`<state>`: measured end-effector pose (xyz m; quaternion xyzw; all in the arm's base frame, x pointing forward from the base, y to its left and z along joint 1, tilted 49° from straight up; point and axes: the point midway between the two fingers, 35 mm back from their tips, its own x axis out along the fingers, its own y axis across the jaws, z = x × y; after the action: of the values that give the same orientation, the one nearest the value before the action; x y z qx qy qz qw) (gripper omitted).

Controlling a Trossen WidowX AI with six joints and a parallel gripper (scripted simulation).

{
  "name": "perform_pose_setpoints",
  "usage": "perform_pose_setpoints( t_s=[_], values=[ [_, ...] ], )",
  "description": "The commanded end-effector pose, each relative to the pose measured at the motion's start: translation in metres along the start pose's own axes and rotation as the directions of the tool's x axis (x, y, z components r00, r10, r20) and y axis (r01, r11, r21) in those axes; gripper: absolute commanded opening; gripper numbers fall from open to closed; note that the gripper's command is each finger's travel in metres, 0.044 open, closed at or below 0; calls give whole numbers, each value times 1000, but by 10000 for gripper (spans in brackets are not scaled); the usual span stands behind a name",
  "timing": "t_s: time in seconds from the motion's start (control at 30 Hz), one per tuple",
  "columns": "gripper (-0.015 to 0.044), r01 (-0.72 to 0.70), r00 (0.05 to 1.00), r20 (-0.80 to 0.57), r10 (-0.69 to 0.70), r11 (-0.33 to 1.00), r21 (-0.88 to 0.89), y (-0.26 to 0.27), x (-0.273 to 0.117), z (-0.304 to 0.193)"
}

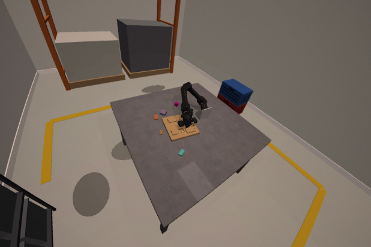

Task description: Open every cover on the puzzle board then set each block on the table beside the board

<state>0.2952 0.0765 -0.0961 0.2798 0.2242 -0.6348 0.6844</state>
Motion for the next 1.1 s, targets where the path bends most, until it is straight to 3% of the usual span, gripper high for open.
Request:
perform_pose_setpoints(
  t_s=[0.0,0.97,1.07],
  values=[
    [0,0,1000,-4,0,1000,6,2,-7,-1],
    [0,0,1000,-6,0,1000,6,2,-44,-2],
    [0,0,1000,-4,0,998,-69,6,-40,5]
  ],
)
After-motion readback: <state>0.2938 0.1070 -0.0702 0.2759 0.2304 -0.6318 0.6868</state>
